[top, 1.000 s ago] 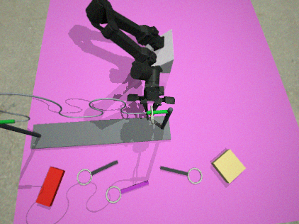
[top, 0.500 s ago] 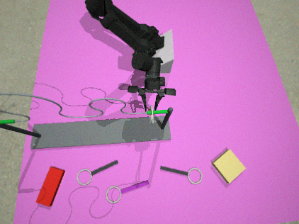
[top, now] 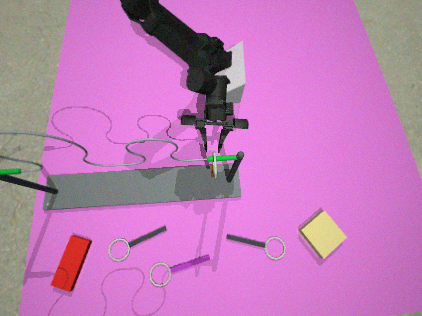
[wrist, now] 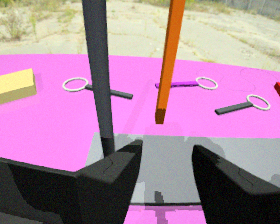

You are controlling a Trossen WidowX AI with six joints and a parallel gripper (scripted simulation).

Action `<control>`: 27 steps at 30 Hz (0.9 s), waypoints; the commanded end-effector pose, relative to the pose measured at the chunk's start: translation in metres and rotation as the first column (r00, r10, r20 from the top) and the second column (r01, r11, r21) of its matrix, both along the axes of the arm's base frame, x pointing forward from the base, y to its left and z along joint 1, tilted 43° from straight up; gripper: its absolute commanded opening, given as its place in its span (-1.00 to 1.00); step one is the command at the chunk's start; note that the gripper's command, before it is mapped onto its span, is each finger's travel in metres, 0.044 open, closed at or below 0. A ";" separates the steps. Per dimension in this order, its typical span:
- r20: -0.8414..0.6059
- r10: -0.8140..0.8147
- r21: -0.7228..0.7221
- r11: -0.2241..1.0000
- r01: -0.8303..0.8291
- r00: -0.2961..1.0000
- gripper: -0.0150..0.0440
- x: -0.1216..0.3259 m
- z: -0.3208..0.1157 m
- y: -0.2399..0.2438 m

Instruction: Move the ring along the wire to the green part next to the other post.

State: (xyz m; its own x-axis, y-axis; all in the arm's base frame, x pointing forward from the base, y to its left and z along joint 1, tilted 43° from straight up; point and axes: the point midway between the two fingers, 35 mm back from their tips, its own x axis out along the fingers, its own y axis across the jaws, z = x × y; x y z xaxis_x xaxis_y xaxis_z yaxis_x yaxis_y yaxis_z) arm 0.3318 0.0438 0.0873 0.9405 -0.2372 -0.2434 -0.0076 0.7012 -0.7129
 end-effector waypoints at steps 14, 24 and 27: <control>-0.003 0.000 0.001 1.000 0.000 1.000 0.50 -0.028 0.008 0.009; -0.002 0.000 0.000 1.000 0.000 1.000 1.00 -0.047 0.012 0.012; -0.002 0.000 0.000 1.000 0.000 1.000 1.00 -0.047 0.012 0.012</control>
State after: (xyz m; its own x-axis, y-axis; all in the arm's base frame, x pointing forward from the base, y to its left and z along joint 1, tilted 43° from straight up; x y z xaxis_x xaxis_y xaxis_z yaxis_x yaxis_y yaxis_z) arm 0.2859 0.0560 0.0986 0.9404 -0.2335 -0.2473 -0.0139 0.7001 -0.7139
